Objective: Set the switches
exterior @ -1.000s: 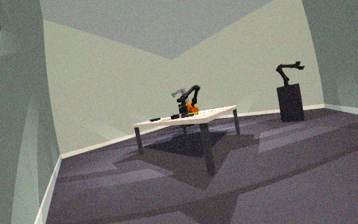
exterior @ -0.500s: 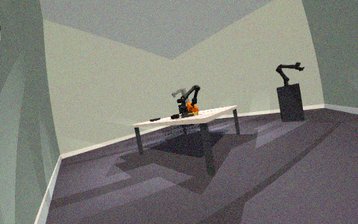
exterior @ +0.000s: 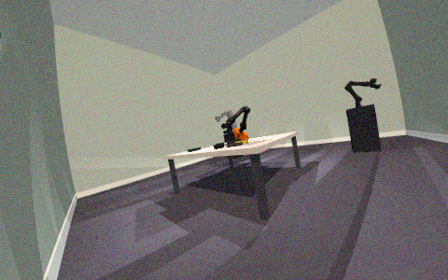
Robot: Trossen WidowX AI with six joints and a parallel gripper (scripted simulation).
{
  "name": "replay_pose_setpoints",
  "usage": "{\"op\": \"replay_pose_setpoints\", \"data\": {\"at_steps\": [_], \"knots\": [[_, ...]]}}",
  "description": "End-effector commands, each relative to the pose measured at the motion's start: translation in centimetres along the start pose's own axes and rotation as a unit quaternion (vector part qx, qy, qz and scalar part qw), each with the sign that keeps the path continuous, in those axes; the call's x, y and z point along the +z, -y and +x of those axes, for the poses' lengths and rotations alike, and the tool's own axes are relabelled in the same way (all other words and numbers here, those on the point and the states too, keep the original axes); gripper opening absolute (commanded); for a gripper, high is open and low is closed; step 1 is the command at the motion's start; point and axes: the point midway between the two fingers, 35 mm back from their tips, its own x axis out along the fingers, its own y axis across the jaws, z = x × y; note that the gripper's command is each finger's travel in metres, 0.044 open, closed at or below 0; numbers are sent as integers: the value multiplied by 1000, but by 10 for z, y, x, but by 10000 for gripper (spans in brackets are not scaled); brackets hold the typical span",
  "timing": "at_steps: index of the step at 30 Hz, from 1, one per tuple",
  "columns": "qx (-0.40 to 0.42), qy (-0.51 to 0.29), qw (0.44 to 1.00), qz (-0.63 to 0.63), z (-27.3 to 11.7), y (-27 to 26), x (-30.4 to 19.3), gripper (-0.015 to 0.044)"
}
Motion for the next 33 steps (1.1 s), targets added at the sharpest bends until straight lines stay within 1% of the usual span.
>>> {"op": "replay_pose_setpoints", "data": {"at_steps": [1,7,11,15,33], "knots": [[8,7,1000,-4,-33,-3,3,0],[8,7,1000,-4,-35,-4,4,0],[8,8,1000,-4,-35,-22,21,0],[8,8,1000,-4,-34,-23,22,0],[9,7,1000,-4,-5,-25,23,0]]}}
